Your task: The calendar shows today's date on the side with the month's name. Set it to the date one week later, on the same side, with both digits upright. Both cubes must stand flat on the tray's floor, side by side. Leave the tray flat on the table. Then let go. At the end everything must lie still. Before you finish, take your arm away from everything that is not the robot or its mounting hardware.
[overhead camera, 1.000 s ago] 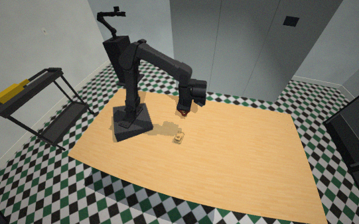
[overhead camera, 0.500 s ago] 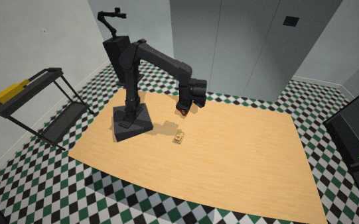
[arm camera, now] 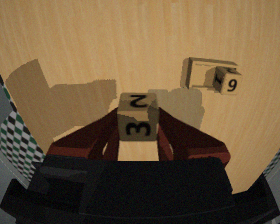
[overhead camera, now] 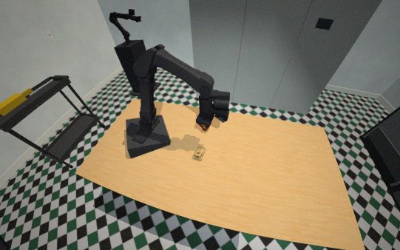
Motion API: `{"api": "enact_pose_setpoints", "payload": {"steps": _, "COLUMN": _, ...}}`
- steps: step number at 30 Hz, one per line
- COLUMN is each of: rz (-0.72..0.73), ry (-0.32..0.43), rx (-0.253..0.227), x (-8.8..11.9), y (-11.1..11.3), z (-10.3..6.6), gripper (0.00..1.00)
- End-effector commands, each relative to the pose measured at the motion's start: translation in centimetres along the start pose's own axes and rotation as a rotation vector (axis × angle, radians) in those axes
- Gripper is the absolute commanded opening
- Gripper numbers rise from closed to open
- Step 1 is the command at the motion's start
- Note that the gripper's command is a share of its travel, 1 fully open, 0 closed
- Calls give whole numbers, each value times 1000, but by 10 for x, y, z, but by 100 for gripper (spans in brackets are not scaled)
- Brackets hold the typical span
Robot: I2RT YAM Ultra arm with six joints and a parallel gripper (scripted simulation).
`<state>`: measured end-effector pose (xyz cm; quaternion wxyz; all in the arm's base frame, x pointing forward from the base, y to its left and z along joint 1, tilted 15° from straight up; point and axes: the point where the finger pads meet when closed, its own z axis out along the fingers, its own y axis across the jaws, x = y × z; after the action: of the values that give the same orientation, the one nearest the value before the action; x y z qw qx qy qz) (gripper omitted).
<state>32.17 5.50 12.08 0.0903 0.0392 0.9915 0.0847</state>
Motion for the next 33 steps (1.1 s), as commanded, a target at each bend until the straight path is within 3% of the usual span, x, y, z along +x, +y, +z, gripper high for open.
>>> {"api": "enact_pose_setpoints", "payload": {"steps": 1, "rz": -2, "ry": -24, "rx": -3, "x": -5, "y": 1, "z": 6, "gripper": 26}}
{"api": "enact_pose_setpoints", "payload": {"steps": 12, "rz": -2, "ry": -24, "rx": -3, "x": -6, "y": 2, "z": 59, "gripper": 26}}
{"api": "enact_pose_setpoints", "payload": {"steps": 22, "rz": -2, "ry": -24, "rx": -4, "x": -7, "y": 2, "z": 78, "gripper": 26}}
{"api": "enact_pose_setpoints", "payload": {"steps": 33, "rz": -2, "ry": -24, "rx": -4, "x": -7, "y": 2, "z": 80, "gripper": 26}}
